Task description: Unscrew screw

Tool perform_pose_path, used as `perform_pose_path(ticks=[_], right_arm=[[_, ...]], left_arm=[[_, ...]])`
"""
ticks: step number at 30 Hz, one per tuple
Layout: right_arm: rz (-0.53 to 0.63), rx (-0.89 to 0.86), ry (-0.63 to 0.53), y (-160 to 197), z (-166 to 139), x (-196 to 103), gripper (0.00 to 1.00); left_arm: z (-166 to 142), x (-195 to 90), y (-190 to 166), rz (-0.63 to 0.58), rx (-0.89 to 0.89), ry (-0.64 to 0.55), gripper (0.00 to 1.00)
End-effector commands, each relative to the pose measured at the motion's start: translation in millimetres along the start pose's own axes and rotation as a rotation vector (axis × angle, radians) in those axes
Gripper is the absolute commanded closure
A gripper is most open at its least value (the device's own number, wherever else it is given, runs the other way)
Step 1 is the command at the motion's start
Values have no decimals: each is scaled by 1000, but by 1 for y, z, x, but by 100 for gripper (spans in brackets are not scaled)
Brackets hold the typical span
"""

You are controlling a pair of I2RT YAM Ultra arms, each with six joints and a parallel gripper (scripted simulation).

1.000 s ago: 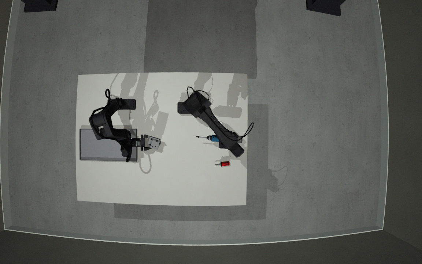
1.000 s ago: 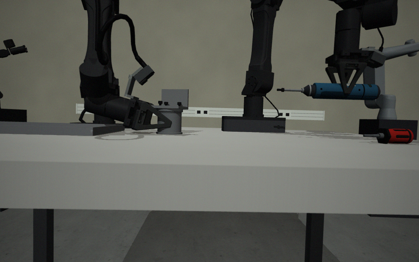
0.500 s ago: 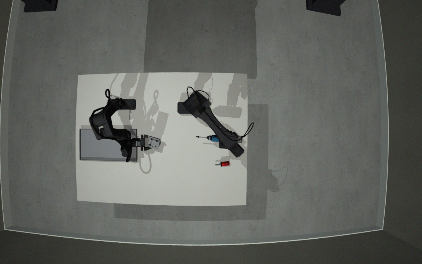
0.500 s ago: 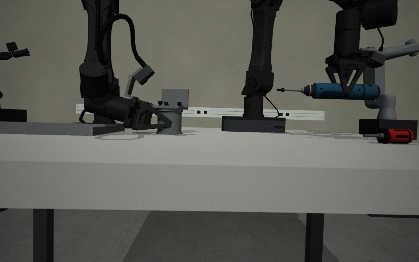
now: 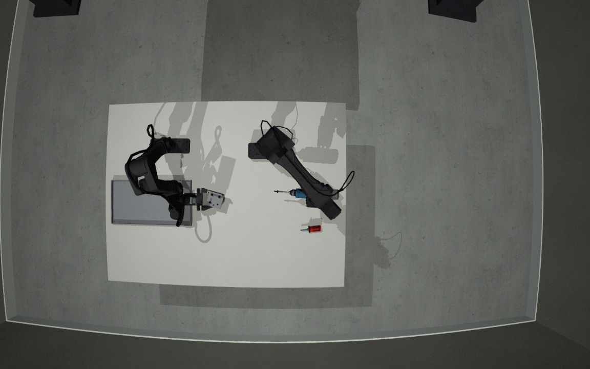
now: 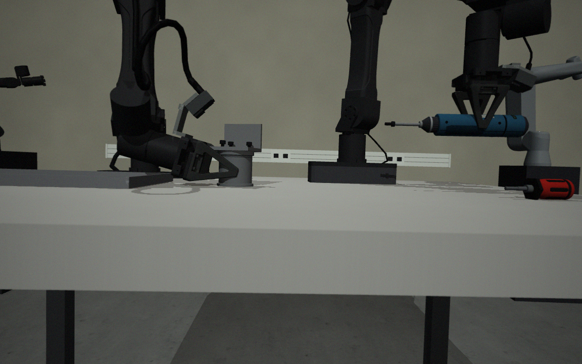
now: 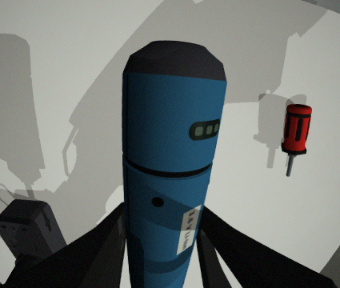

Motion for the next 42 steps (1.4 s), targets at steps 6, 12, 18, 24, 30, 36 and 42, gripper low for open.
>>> perform_pose_path(ticks=[6, 12, 18, 24, 30, 36, 42], right_arm=[[18, -19, -17, 2, 6, 2, 41], [18, -19, -17, 2, 6, 2, 41], [18, -19, -17, 2, 6, 2, 41], [18, -19, -17, 2, 6, 2, 41], [18, -19, -17, 2, 6, 2, 41], [18, -19, -17, 2, 6, 2, 41], [18, -19, -17, 2, 6, 2, 41]], left_arm=[[4, -18, -12, -86, 18, -67, 58], [-1, 13, -7, -29, 18, -21, 58], [4, 1, -13, -86, 18, -67, 58], [-1, 29, -7, -24, 18, -17, 58], [2, 36, -10, -42, 18, -31, 58], [5, 26, -14, -86, 18, -67, 58], [-1, 56, -6, -26, 18, -19, 58]])
Point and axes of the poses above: on each arm, the point where the finger pads meet when closed, its own x axis out along the fingers, its own y axis across the jaws, z = x × y, the point moved 9 cm from there along -x, back along the fingers, and after that the axes turned 8 degrees about -x, right-handed, at the moved point
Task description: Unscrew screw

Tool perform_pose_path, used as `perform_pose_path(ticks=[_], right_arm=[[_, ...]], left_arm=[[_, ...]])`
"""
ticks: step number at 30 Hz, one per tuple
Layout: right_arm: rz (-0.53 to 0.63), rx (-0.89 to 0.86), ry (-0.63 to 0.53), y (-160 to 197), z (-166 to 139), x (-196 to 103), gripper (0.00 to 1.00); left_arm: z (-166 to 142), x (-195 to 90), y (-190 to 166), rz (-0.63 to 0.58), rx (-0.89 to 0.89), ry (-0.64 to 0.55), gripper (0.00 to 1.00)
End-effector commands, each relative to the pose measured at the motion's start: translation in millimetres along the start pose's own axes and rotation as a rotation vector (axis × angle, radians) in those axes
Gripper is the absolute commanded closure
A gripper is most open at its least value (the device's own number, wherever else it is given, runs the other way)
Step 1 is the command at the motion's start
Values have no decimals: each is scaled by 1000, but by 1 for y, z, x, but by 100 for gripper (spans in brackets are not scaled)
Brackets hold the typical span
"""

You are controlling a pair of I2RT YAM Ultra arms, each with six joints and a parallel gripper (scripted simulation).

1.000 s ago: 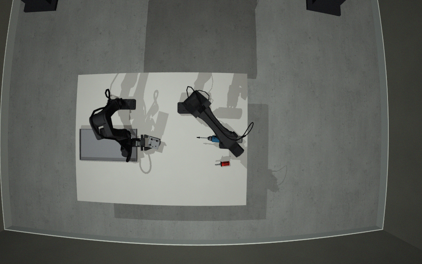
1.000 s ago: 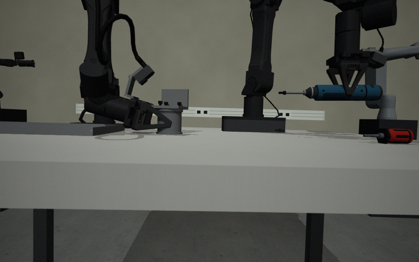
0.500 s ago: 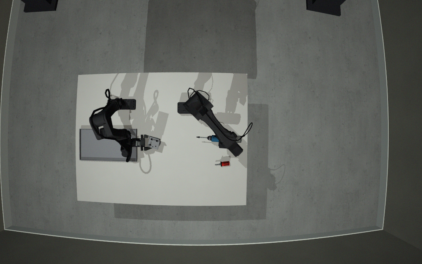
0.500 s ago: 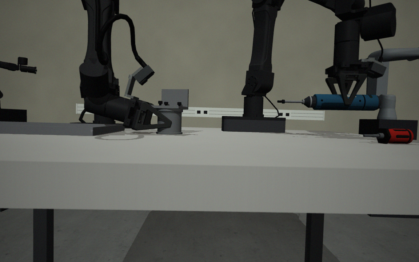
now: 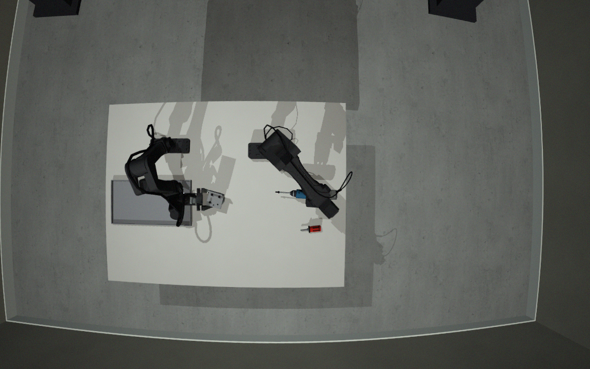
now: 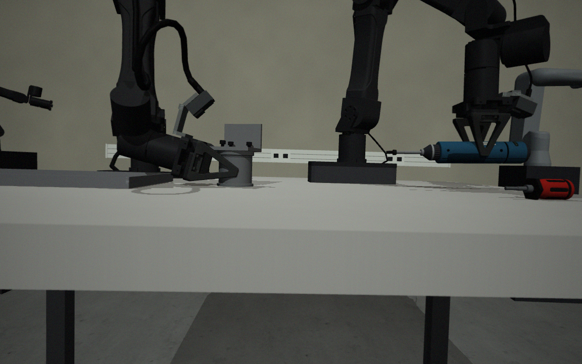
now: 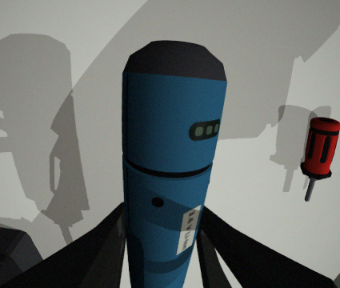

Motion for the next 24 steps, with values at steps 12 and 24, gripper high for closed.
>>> perform_pose_path(ticks=[12, 24], right_arm=[[18, -19, -17, 2, 6, 2, 41], [18, -19, -17, 2, 6, 2, 41]], left_arm=[[4, 2, -12, -68, 18, -52, 58], [0, 15, -8, -42, 18, -31, 58]])
Point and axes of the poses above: on each arm, the point where the finger pads meet when closed, its own x axis out along the fingers, its own y axis across the jaws, z = x × y, the point moved 9 cm from there along -x, back along the fingers, and after that the axes turned 8 degrees about -x, right-handed, at the moved point
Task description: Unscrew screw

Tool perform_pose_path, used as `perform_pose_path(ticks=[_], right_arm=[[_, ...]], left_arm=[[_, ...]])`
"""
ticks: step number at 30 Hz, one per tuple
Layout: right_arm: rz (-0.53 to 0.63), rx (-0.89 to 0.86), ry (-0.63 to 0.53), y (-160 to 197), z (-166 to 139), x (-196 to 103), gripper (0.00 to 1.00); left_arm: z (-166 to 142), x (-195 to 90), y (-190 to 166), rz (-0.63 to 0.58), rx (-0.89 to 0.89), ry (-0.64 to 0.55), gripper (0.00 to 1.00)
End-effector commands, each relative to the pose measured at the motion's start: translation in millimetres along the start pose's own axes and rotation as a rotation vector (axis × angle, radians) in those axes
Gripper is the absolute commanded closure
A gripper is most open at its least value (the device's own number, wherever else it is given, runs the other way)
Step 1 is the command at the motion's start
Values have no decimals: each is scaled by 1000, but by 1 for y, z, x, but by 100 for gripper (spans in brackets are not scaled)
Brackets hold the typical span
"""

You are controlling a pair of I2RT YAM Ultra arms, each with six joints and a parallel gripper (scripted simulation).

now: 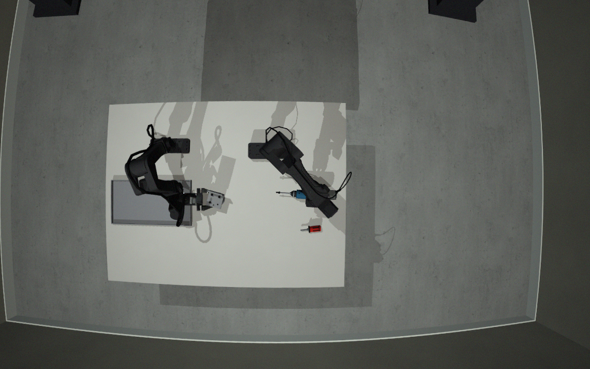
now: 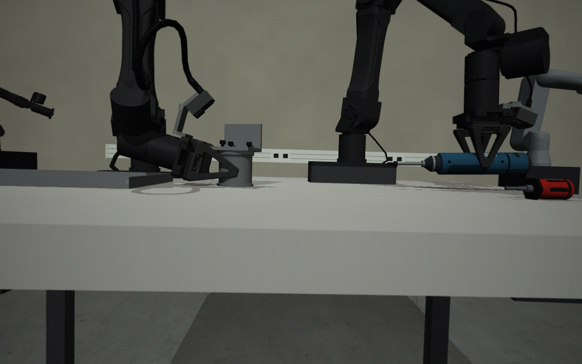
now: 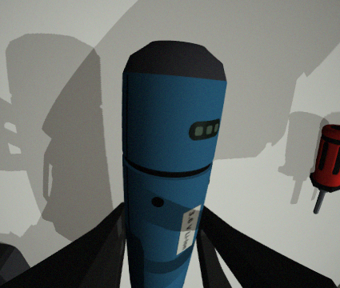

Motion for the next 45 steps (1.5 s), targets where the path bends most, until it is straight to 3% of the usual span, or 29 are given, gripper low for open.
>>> perform_pose_path(ticks=[1, 17, 22, 26, 30, 34, 39, 45], right_arm=[[18, -19, -17, 2, 6, 2, 41], [18, -19, -17, 2, 6, 2, 41], [18, -19, -17, 2, 6, 2, 41], [18, -19, -17, 2, 6, 2, 41], [18, -19, -17, 2, 6, 2, 41], [18, -19, -17, 2, 6, 2, 41], [18, -19, -17, 2, 6, 2, 41], [18, -19, -17, 2, 6, 2, 41]], left_arm=[[-1, -8, -7, -42, 18, -31, 58], [-5, 13, -1, -6, 18, -2, 58], [2, -2, -11, -56, 18, -42, 58], [-5, 17, -1, -3, 18, 0, 58], [-1, 9, -7, -37, 18, -27, 58], [-4, 22, -3, -6, 18, -2, 58], [1, 8, -9, -49, 18, -36, 58], [-5, 21, -2, -6, 20, -2, 58]])
Point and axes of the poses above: on each arm, the point where the finger pads meet when closed, its own x axis out along the fingers, its own y axis across the jaws, z = x × y, the point moved 9 cm from there along -x, back along the fingers, and after that the axes turned 8 degrees about -x, right-handed, at the moved point
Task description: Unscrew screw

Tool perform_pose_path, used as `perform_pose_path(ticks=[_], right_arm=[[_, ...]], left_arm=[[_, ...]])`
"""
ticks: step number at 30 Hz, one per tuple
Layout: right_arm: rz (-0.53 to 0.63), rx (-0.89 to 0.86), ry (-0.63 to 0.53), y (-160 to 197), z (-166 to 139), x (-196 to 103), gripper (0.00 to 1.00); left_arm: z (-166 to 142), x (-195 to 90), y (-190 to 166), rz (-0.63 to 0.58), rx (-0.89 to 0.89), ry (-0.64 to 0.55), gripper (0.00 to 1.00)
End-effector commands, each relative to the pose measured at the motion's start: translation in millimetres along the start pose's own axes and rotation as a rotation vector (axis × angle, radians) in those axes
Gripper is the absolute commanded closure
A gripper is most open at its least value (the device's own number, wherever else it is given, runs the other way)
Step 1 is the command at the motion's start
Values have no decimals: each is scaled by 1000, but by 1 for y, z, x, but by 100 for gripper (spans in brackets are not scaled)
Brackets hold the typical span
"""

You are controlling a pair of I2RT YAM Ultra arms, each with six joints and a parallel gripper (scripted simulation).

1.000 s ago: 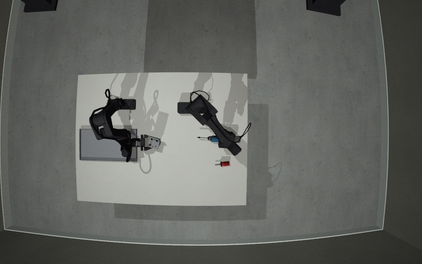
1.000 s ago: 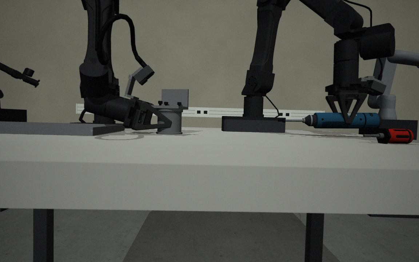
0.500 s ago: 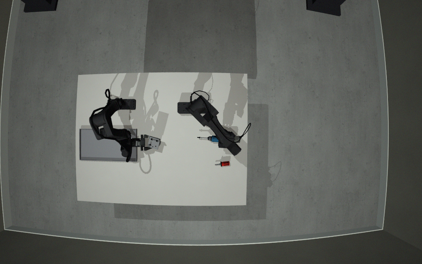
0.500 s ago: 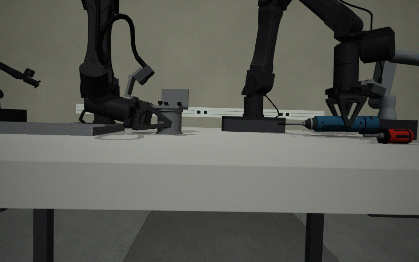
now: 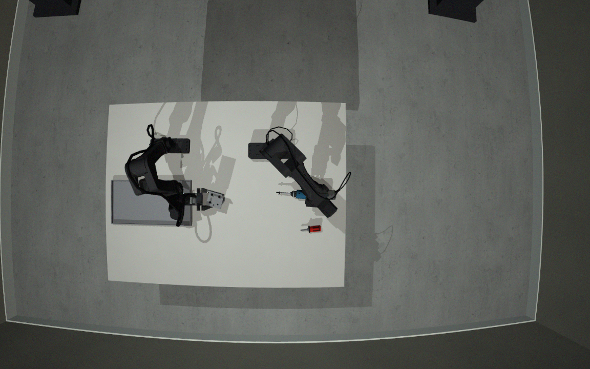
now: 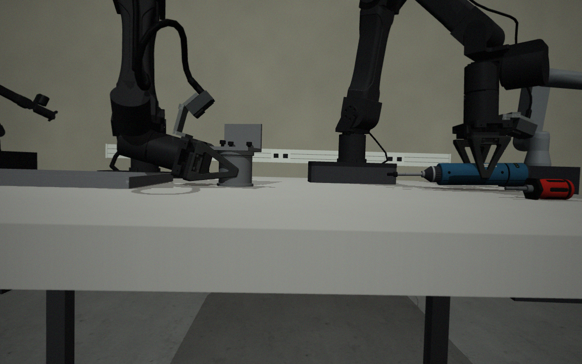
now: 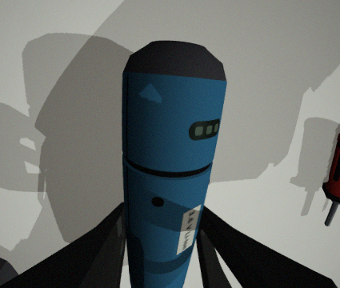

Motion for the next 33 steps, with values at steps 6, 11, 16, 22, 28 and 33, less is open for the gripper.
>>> perform_pose_path(ticks=[6, 11, 16, 22, 28, 33], right_arm=[[18, -19, -17, 2, 6, 2, 41], [18, -19, -17, 2, 6, 2, 41], [18, -19, -17, 2, 6, 2, 41], [18, -19, -17, 2, 6, 2, 41], [18, -19, -17, 2, 6, 2, 41], [18, -19, -17, 2, 6, 2, 41]], left_arm=[[-3, -3, -5, -19, 22, -11, 58], [-3, -3, -5, -15, 22, -8, 58], [-6, 5, -2, 8, 23, 11, 58], [-8, 8, 1, 18, 25, 20, 58], [-4, -1, -4, -12, 25, -5, 58], [-5, 3, -2, 7, 27, 11, 58]])
Point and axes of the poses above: on each arm, the point where the finger pads meet when closed, its own x axis out along the fingers, its own y axis across the jaws, z = x × y, the point moved 9 cm from there along -x, back along the fingers, and after that the axes turned 8 degrees about -x, right-handed, at the moved point
